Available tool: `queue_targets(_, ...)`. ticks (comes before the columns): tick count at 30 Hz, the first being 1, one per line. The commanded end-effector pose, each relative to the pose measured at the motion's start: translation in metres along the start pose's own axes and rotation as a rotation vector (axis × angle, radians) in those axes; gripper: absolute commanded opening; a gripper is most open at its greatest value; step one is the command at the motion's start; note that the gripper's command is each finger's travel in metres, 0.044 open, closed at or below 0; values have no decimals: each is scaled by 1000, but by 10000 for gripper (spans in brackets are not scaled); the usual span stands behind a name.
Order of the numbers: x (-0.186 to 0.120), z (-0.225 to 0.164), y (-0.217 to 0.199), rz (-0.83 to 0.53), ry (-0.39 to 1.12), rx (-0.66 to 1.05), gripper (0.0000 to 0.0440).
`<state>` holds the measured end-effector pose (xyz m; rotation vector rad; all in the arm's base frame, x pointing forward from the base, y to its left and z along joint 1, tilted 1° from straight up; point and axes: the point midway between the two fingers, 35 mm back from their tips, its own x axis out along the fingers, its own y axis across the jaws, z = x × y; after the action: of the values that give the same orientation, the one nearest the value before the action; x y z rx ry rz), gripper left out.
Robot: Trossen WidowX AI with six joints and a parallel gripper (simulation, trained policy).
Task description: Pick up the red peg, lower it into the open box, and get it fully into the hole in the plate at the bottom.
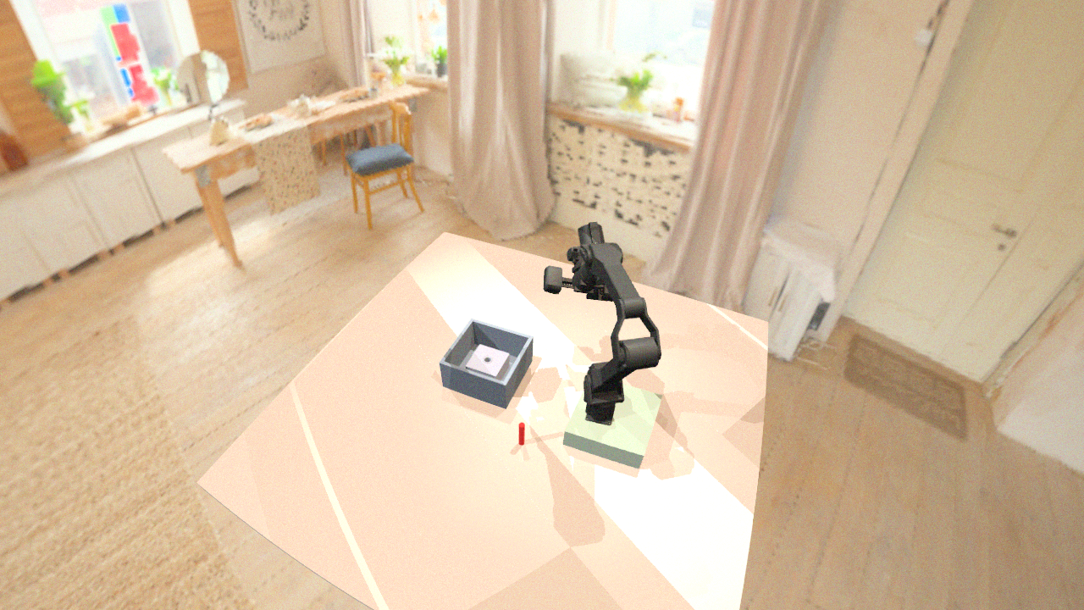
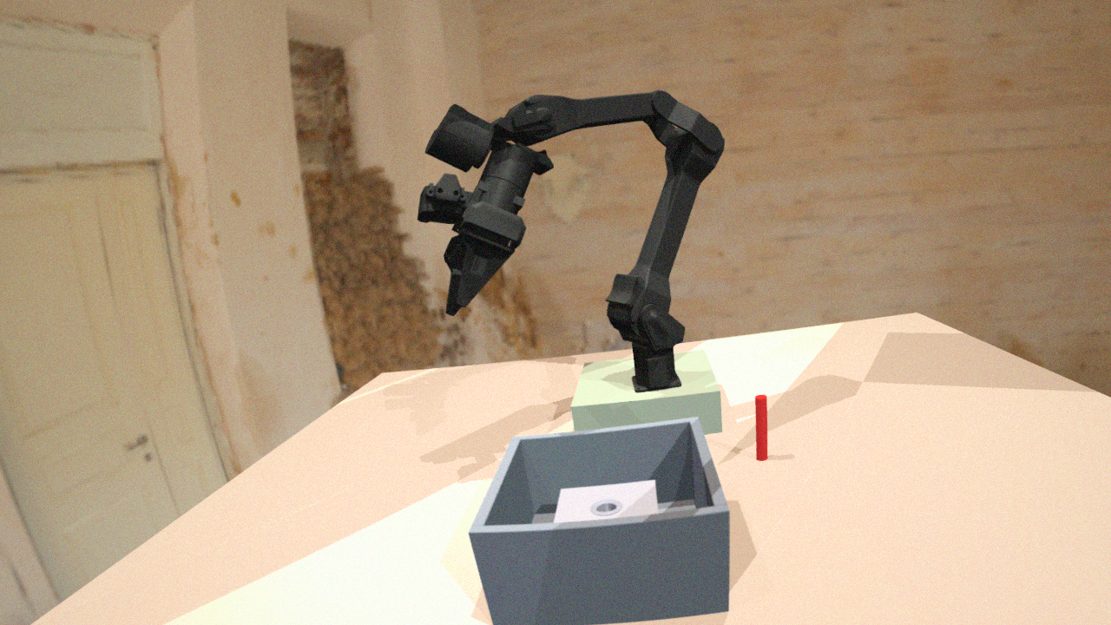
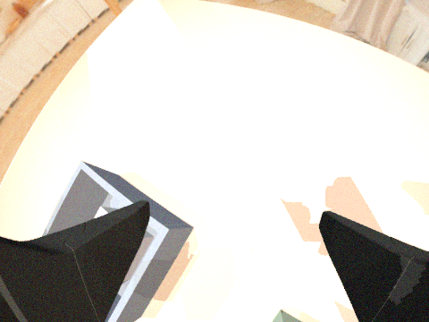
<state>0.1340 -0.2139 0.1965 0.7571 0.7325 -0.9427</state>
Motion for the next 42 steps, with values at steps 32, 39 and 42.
queue_targets(32,-14,-159,138,-131,469,-272,440)
queue_targets(39,-25,-198,145,-201,510,-317,440)
queue_targets(42,-30,-215,145,-233,520,-334,440)
